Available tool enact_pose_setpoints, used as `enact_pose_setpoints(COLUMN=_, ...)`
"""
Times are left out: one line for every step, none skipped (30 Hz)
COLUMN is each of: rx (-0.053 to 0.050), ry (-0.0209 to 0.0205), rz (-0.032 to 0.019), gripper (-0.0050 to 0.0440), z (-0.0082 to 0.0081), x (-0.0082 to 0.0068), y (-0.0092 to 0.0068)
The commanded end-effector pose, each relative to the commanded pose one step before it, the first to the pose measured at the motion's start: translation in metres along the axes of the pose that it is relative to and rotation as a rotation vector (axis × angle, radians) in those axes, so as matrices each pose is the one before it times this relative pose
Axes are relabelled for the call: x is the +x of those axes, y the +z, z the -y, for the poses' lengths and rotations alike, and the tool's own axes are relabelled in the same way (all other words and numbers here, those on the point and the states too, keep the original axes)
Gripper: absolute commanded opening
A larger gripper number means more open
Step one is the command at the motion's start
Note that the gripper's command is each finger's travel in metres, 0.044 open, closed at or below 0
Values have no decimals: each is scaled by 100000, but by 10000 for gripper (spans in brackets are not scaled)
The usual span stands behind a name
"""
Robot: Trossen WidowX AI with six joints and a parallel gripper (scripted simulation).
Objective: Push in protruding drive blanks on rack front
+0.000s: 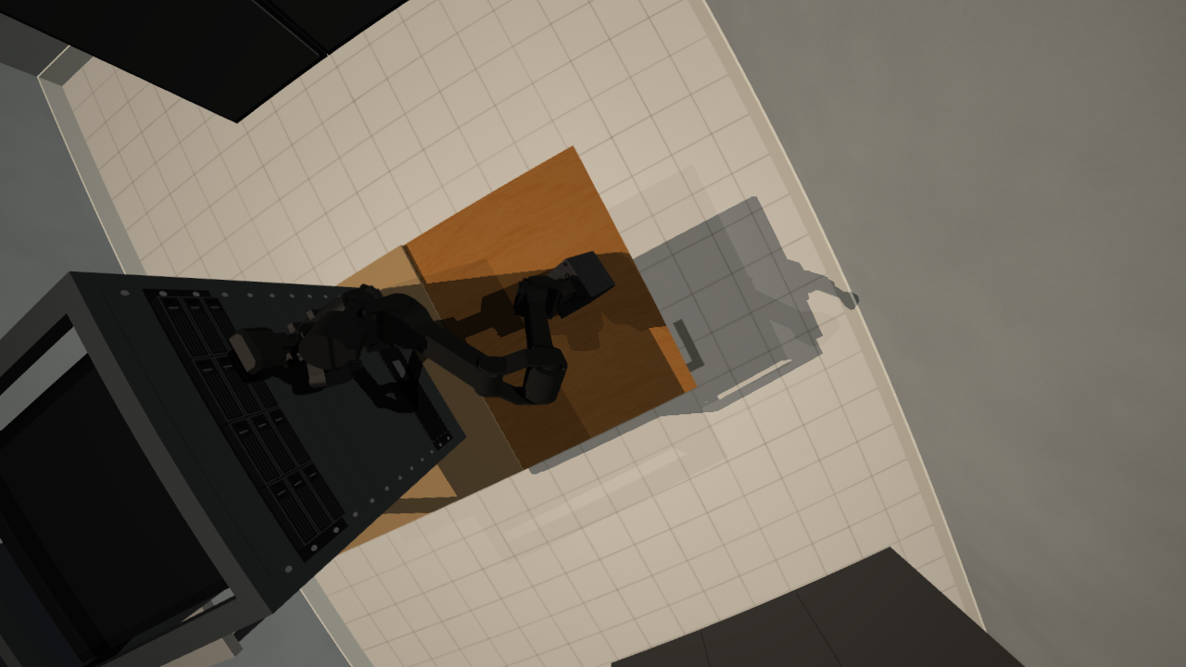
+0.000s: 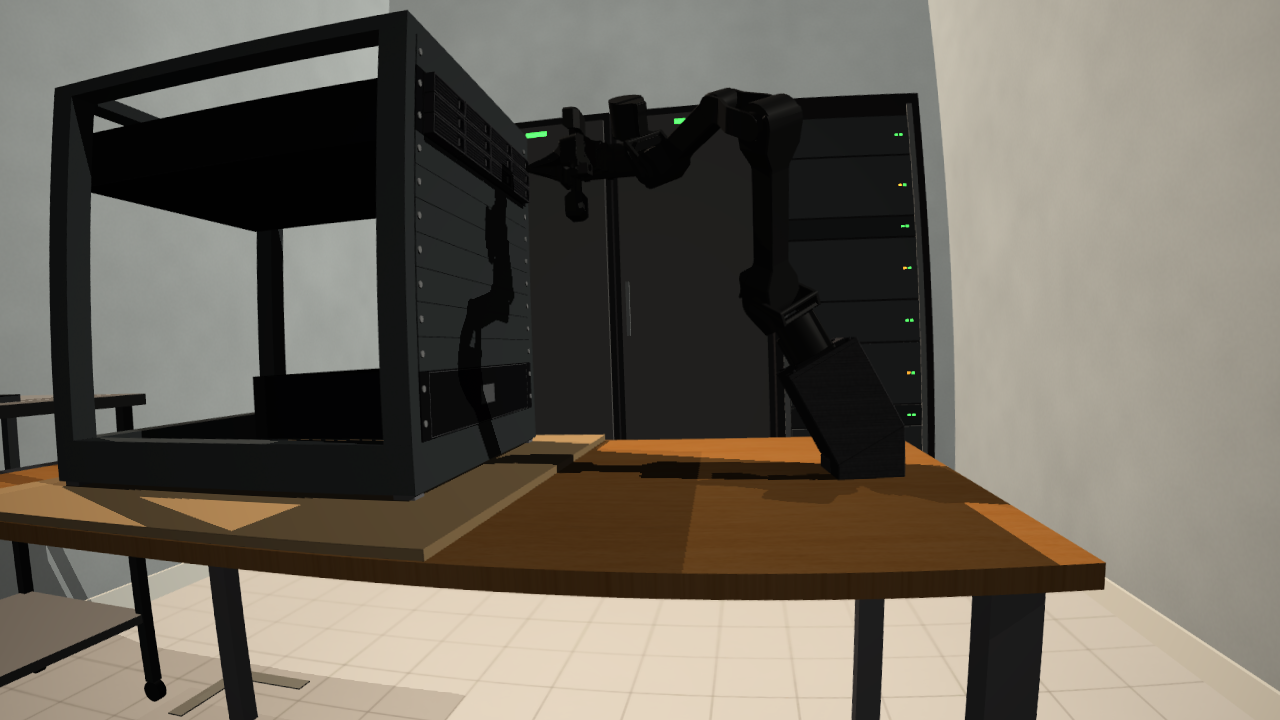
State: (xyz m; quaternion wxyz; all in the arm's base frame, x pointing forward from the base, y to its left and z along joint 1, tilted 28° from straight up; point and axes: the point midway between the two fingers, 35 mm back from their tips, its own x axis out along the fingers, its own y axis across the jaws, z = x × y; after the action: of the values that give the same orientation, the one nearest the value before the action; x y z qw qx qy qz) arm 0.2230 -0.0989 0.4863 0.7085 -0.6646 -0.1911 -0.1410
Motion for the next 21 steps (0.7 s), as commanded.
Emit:
enact_pose_setpoints(rx=-672, ry=-1036, rz=1041, gripper=-50, z=375, x=-1195, y=364)
enact_pose_setpoints(rx=-1, ry=4, rz=-1, gripper=-50, z=-1, x=-54, y=0)
enact_pose_setpoints(rx=-1, ry=2, rz=0, gripper=-50, z=0, x=-22, y=0)
enact_pose_setpoints(rx=0, ry=0, rz=0, gripper=-50, z=0, x=-3, y=0)
enact_pose_setpoints(rx=0, ry=0, rz=0, gripper=-50, z=1, x=0, y=-1)
enact_pose_setpoints(rx=0, ry=-1, rz=0, gripper=-50, z=3, x=0, y=-7)
enact_pose_setpoints(rx=0, ry=-2, rz=0, gripper=-50, z=9, x=-1, y=-19)
enact_pose_setpoints(rx=0, ry=0, rz=0, gripper=-50, z=0, x=0, y=0)
enact_pose_setpoints(rx=0, ry=0, rz=0, gripper=-50, z=0, x=0, y=0)
enact_pose_setpoints(rx=1, ry=-3, rz=1, gripper=-50, z=17, x=-2, y=-35)
enact_pose_setpoints(rx=1, ry=-3, rz=1, gripper=-50, z=26, x=-4, y=-54)
enact_pose_setpoints(rx=1, ry=-2, rz=1, gripper=-50, z=37, x=-6, y=-77)
enact_pose_setpoints(rx=0, ry=1, rz=0, gripper=-50, z=48, x=-9, y=-102)
enact_pose_setpoints(rx=-2, ry=8, rz=-2, gripper=-50, z=59, x=-13, y=-129)
enact_pose_setpoints(rx=2, ry=-6, rz=2, gripper=-50, z=77, x=-12, y=-162)
enact_pose_setpoints(rx=0, ry=1, rz=0, gripper=-50, z=90, x=-17, y=-193)
enact_pose_setpoints(rx=0, ry=1, rz=0, gripper=-50, z=106, x=-20, y=-227)
enact_pose_setpoints(rx=0, ry=1, rz=0, gripper=-50, z=123, x=-23, y=-263)
enact_pose_setpoints(rx=1, ry=-3, rz=1, gripper=-50, z=142, x=-25, y=-302)
enact_pose_setpoints(rx=-1, ry=3, rz=-1, gripper=-50, z=158, x=-30, y=-339)
enact_pose_setpoints(rx=-1, ry=4, rz=-1, gripper=-50, z=177, x=-34, y=-380)
